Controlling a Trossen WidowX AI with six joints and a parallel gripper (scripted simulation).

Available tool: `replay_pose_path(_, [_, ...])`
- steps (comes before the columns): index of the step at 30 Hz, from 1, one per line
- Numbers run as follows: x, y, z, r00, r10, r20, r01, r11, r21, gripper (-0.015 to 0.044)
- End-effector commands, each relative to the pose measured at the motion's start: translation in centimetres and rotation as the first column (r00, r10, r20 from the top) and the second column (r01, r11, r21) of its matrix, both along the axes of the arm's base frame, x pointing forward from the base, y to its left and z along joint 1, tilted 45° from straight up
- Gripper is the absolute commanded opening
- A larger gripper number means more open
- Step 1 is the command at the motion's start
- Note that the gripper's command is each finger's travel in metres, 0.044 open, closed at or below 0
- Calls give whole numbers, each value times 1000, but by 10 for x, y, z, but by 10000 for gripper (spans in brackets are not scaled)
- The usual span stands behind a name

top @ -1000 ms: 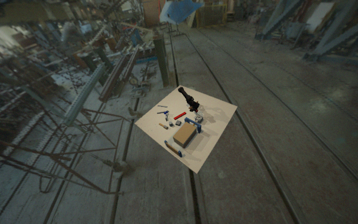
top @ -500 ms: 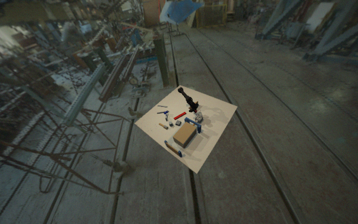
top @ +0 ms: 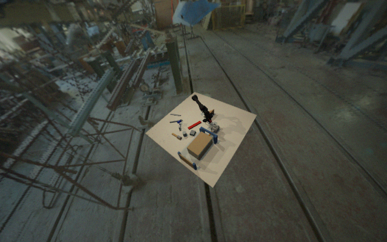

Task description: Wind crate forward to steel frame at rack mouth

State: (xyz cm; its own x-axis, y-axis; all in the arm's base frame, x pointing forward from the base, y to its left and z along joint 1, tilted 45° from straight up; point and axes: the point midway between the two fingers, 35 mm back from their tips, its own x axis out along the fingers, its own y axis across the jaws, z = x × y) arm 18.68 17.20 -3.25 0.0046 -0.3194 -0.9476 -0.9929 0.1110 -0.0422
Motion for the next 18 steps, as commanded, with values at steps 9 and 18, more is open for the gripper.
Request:
replay_pose_path(9, [24, -3, -2, 1000, -3, 25, 3, 1000, -11, 0])
replay_pose_path(18, [36, -2, -3, 1000, -3, 26, 3, 1000, -11, 0])
